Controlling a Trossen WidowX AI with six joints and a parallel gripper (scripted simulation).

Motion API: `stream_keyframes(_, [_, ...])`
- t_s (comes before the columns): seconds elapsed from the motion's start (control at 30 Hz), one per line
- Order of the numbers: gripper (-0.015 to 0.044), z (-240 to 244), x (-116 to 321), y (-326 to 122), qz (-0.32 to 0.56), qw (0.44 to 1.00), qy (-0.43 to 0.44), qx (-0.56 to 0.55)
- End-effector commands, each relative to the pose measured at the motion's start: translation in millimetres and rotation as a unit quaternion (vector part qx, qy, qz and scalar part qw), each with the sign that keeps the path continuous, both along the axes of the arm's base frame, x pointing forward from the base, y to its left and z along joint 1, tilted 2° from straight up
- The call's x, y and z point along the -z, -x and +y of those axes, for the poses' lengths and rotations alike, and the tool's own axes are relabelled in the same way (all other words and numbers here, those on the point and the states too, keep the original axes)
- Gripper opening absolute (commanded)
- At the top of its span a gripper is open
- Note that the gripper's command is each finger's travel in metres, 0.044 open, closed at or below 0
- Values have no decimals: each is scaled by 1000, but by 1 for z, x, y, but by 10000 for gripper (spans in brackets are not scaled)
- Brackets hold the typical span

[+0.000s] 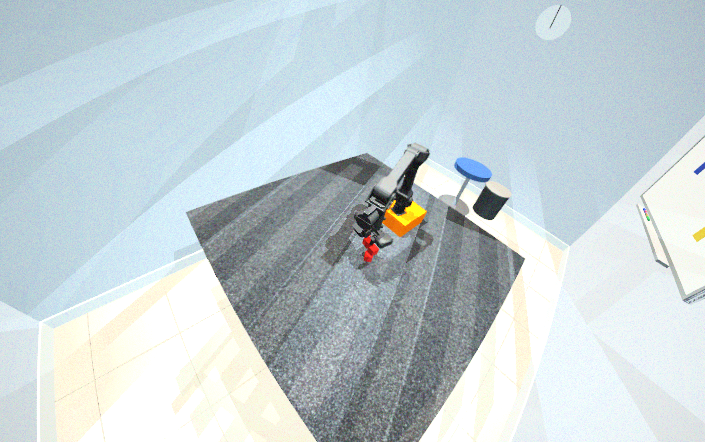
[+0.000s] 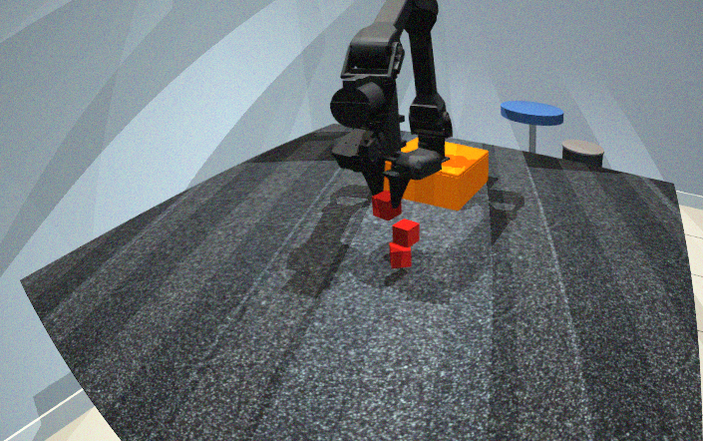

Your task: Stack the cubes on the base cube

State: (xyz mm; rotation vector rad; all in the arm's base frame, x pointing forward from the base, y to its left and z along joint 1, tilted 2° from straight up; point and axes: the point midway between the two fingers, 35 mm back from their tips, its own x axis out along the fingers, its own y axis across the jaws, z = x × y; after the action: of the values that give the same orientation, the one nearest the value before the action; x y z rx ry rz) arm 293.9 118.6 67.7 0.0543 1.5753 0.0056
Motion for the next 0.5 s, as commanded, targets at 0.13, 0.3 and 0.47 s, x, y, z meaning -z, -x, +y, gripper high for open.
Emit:
stream_keyframes(0.13, [105,10,0,-3,-6,999,-3,-36])
stream_keyframes(0.3, [105,11,13,-3,-6,999,-3,-37])
stream_keyframes(0.47, [105,11,28,-2,-6,999,-3,-38])
